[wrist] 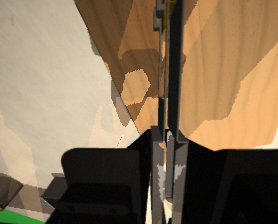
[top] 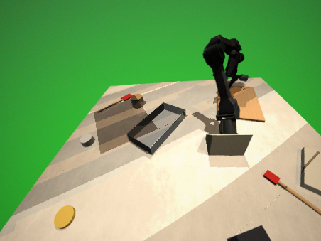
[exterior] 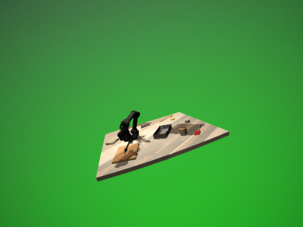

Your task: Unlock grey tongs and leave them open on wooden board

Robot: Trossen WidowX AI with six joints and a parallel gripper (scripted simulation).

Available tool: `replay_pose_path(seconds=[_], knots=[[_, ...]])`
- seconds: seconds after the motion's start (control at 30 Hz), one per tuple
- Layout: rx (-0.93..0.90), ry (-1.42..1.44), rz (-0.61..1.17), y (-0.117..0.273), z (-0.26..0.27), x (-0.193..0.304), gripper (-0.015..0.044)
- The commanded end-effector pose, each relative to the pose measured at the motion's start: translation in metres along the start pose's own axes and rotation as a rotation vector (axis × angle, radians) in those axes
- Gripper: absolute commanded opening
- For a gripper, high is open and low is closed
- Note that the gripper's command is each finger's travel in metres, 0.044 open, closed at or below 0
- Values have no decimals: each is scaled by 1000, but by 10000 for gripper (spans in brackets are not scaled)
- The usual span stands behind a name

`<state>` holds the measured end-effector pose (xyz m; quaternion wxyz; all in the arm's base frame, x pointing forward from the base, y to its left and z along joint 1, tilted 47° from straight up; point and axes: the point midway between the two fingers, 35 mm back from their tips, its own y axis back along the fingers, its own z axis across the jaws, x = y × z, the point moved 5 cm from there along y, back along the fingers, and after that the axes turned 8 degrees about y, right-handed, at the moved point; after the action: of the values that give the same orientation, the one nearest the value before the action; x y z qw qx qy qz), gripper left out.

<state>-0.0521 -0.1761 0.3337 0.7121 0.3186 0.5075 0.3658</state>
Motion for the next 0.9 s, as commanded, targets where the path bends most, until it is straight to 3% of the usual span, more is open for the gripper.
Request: replay_pose_path(seconds=[0.0, 0.87], knots=[[-5, -18, -25, 5, -7, -1, -150], [-10, -179, -220, 38, -60, 4, -150]])
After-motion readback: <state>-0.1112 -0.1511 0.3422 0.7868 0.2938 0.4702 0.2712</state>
